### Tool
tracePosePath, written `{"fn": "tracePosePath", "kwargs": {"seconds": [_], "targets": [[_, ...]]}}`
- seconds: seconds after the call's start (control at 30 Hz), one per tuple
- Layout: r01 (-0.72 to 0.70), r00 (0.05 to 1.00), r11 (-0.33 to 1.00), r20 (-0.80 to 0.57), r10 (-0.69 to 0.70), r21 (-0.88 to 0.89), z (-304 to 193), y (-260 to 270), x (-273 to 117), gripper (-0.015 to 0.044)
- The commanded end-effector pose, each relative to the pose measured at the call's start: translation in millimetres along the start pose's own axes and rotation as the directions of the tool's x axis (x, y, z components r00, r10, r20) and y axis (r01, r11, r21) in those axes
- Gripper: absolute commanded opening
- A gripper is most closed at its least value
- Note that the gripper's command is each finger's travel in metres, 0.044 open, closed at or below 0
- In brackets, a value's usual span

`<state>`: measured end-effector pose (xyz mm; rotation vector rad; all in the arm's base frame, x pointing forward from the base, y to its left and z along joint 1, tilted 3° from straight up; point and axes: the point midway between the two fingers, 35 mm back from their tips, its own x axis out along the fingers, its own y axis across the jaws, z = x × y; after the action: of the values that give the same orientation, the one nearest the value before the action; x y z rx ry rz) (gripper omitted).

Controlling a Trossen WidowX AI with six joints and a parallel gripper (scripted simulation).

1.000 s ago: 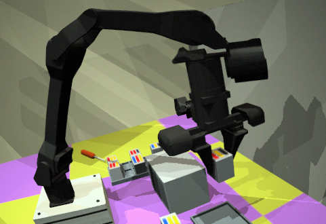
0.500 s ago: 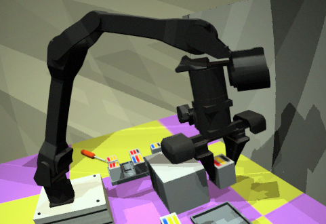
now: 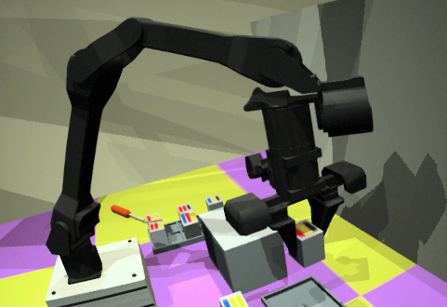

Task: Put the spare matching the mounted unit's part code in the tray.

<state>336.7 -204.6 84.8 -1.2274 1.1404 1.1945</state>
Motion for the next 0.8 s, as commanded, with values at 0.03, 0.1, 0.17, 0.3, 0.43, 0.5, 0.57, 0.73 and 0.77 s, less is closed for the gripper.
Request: {"fn": "tracePosePath", "kwargs": {"seconds": [0.03, 0.1, 0.17, 0.3, 0.43, 0.5, 0.57, 0.73, 0.77], "targets": [[0.0, 1.0, 1.0, 0.005, 0.0, 0.003, 1, 0, 6, 0.0], [0.0, 1.0, 1.0, 0.005, 0.0, 0.003, 1, 0, 8, 0.0], [0.0, 1.0, 1.0, 0.005, 0.0, 0.003, 1, 0, 10, 0.0], [0.0, 1.0, 1.0, 0.005, 0.0, 0.003, 1, 0, 14, 0.0], [0.0, 1.0, 1.0, 0.005, 0.0, 0.003, 1, 0, 18, 0.0], [0.0, 1.0, 1.0, 0.005, 0.0, 0.003, 1, 0, 20, 0.0], [0.0, 1.0, 1.0, 0.005, 0.0, 0.003, 1, 0, 22, 0.0], [0.0, 1.0, 1.0, 0.006, 0.0, 0.003, 1, 0, 27, 0.0], [0.0, 1.0, 1.0, 0.006, 0.0, 0.003, 1, 0, 27, 0.0]]}}
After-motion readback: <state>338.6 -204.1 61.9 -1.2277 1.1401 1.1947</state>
